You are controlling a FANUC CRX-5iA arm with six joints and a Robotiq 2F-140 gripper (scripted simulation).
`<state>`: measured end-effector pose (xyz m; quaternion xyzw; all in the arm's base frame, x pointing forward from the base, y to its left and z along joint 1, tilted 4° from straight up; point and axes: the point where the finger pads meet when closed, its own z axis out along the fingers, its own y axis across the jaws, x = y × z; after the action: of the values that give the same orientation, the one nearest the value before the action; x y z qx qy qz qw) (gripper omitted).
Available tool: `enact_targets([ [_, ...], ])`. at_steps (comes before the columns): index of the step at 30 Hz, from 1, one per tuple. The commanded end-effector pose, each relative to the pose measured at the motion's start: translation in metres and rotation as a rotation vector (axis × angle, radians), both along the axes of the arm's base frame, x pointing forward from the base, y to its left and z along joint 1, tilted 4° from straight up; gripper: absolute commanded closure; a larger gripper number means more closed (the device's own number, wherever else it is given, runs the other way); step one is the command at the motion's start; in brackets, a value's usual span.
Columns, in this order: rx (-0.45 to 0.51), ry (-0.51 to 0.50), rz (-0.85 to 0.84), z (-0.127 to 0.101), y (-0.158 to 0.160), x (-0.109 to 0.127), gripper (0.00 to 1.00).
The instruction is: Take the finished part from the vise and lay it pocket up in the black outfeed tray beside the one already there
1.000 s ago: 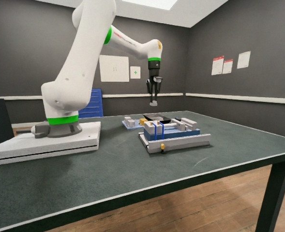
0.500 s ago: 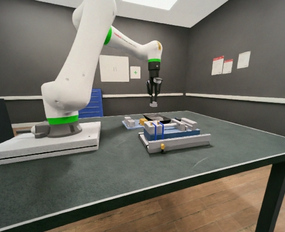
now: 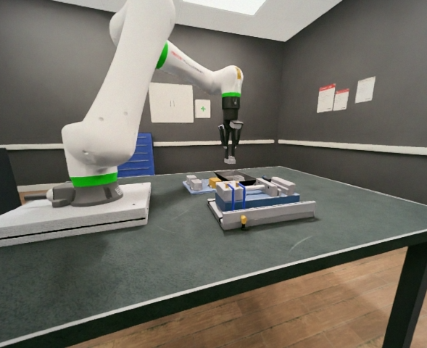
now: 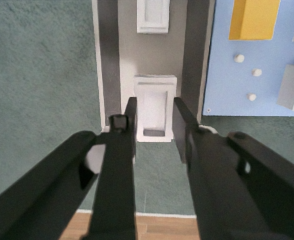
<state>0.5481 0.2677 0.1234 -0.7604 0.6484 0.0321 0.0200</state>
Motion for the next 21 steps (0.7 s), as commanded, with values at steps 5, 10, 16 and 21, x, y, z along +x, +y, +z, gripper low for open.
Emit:
enact_targets([
  [5,0.001,-0.002,0.000,-0.013,0.001,0.000,0.90],
  [10,0.001,-0.002,0.000,-0.021,0.002,0.000,0.90],
  [16,0.001,-0.002,0.000,-0.031,0.002,0.000,0.90],
  [21,0.001,-0.002,0.000,-0.041,0.003,0.000,0.90],
])
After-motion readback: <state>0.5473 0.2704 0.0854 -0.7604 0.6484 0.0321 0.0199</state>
